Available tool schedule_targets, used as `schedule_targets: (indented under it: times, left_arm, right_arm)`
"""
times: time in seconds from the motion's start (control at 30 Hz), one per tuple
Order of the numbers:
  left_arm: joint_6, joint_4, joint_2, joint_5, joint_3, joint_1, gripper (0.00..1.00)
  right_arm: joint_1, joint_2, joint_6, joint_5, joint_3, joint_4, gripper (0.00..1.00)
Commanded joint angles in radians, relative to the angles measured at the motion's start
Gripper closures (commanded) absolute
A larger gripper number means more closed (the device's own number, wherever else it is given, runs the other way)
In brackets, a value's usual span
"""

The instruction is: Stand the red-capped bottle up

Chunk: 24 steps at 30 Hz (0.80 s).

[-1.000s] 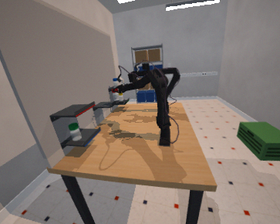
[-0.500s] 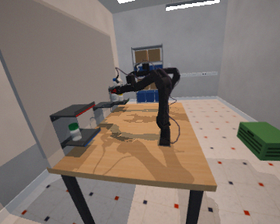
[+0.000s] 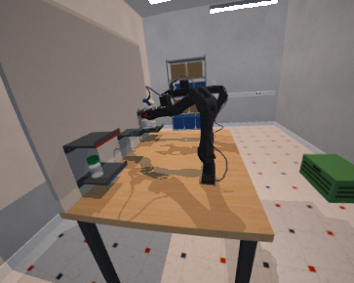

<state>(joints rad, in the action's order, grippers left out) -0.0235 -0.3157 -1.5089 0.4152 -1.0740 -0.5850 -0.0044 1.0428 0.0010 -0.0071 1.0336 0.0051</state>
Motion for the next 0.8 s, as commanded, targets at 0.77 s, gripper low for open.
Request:
schedule_targets:
  times: [0.77]
  left_arm:
    - [0.011, -0.025, -0.013, -0.043, -0.124, 0.021, 0.50]
  right_arm:
    - [0.004, 0.002, -0.001, 0.007, 0.018, -0.001, 0.00]
